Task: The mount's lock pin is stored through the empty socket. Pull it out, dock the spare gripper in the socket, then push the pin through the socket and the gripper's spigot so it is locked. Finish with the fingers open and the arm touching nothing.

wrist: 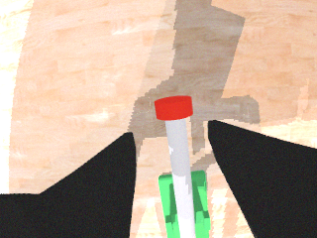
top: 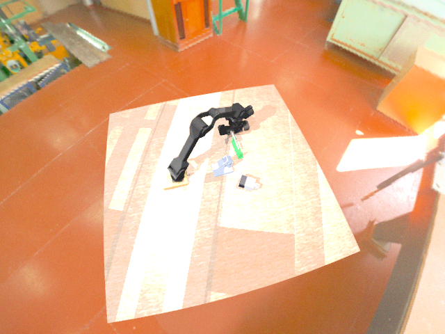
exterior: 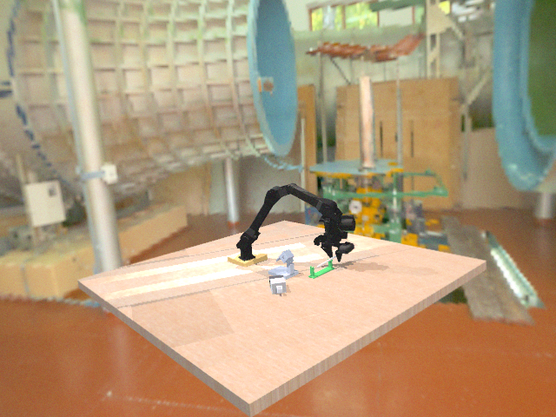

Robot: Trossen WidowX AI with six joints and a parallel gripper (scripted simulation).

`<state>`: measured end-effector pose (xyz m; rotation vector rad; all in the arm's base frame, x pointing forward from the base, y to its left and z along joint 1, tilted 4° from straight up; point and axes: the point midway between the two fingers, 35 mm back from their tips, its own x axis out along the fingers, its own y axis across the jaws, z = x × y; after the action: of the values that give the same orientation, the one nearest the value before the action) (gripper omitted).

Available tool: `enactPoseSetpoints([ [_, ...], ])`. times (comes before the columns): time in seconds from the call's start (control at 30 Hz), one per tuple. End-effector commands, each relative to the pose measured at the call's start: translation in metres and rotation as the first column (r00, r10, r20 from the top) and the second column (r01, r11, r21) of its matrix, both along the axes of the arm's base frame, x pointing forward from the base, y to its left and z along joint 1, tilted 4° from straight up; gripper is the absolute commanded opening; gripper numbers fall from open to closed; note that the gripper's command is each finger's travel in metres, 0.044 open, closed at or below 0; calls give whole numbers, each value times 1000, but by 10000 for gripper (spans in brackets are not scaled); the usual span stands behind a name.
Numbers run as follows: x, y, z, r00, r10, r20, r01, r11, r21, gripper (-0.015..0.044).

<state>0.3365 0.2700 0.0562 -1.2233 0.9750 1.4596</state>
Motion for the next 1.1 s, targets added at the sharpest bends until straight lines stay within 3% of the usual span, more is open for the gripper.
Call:
enactPoseSetpoints([
  [0.0, 0, 1, 11, 1000, 0, 4, 0, 1000, 3, 200],
  [1.07, -10, -3, 67, 1000, 7, -29, -8, 1000, -20, 200],
])
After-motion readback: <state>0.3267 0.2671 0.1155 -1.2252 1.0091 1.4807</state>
